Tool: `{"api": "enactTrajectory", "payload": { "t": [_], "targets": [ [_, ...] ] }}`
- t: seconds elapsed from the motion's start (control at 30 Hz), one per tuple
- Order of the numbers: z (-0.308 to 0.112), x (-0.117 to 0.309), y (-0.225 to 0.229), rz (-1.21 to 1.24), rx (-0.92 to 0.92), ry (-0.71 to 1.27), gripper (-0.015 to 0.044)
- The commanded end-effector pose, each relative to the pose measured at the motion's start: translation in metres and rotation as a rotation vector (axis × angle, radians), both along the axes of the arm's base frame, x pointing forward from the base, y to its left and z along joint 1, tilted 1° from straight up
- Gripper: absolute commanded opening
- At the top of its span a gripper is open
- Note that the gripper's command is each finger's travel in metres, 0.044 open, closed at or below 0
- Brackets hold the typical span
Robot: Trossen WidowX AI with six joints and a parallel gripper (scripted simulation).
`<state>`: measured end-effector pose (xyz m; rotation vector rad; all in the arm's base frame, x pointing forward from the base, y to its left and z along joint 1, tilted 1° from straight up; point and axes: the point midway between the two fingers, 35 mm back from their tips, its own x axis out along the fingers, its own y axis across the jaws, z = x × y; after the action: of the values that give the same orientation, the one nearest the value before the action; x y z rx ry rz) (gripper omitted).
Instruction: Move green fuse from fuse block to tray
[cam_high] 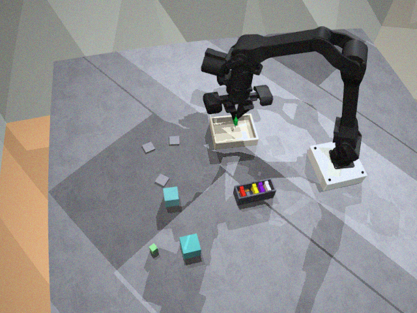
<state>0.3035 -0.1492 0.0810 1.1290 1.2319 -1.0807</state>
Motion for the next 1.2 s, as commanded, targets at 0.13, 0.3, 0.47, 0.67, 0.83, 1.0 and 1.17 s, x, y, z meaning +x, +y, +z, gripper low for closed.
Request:
{"api": "enactTrajectory", "payload": {
  "t": [0.13, 0.3, 0.47, 0.67, 0.83, 1.0, 1.17],
  "targets": [
    [-0.014, 0.0, 0.001, 0.006, 0.004, 0.0, 0.0],
    [-0.019, 0.0, 0.001, 0.006, 0.004, 0.0, 0.0],
    [-0.016, 0.0, 0.0, 0.0, 0.001, 0.001, 0.0131],
    [-0.016, 0.0, 0.0, 0.0, 0.001, 0.001, 0.0289],
    [0.018, -0.001, 0.001, 0.006, 0.004, 0.0, 0.033],
    [0.021, -0.001, 0.001, 0.006, 0.004, 0.0, 0.033],
    [0.021, -0.001, 0.001, 0.006, 0.004, 0.0, 0.033]
  ]
}}
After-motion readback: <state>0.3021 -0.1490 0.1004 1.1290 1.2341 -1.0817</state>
